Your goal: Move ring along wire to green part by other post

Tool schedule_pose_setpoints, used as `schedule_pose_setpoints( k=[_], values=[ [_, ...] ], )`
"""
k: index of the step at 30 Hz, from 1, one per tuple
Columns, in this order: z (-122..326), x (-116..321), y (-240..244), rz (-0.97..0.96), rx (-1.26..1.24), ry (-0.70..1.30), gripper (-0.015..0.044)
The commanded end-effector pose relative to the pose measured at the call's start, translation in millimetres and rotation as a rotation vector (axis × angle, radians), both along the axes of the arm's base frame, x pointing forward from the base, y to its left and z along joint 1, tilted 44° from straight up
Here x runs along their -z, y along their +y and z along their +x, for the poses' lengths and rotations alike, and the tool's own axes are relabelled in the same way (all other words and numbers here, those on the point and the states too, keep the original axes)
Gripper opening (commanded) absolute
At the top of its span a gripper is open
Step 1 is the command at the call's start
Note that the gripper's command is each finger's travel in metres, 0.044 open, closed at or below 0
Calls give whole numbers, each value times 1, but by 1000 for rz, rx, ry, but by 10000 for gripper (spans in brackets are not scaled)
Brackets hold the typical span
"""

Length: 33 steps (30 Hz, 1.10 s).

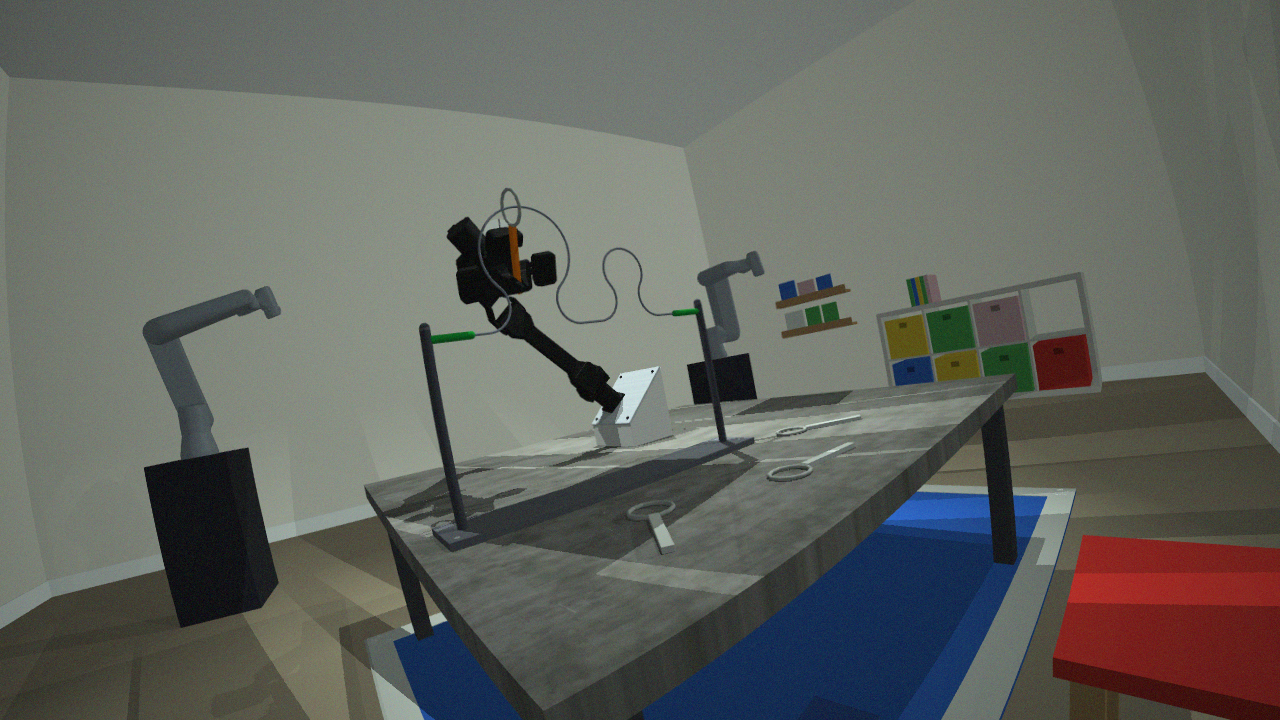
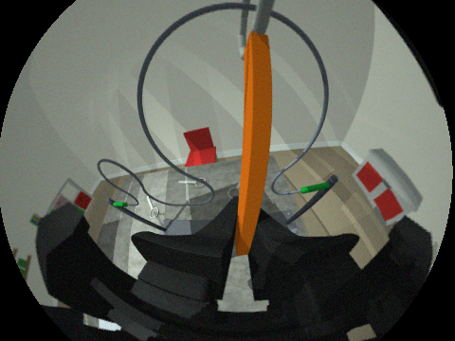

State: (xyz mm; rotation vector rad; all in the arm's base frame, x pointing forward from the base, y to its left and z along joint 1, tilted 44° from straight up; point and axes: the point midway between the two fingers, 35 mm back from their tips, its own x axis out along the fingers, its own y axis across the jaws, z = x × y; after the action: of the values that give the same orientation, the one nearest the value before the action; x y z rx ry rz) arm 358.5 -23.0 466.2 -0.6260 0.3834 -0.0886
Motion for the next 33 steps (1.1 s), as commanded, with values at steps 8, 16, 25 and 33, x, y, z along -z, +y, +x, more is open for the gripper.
schedule_pose_setpoints(
  k=[8,16,25,33],
  values=[
    [0,-3,-3,-134,2,-28,-150],
    [0,-5,-6,-231,4,-48,-150],
    [1,-8,-9,-341,7,-71,-150],
    [1,-11,-11,-439,9,-91,-150]
  ],
)
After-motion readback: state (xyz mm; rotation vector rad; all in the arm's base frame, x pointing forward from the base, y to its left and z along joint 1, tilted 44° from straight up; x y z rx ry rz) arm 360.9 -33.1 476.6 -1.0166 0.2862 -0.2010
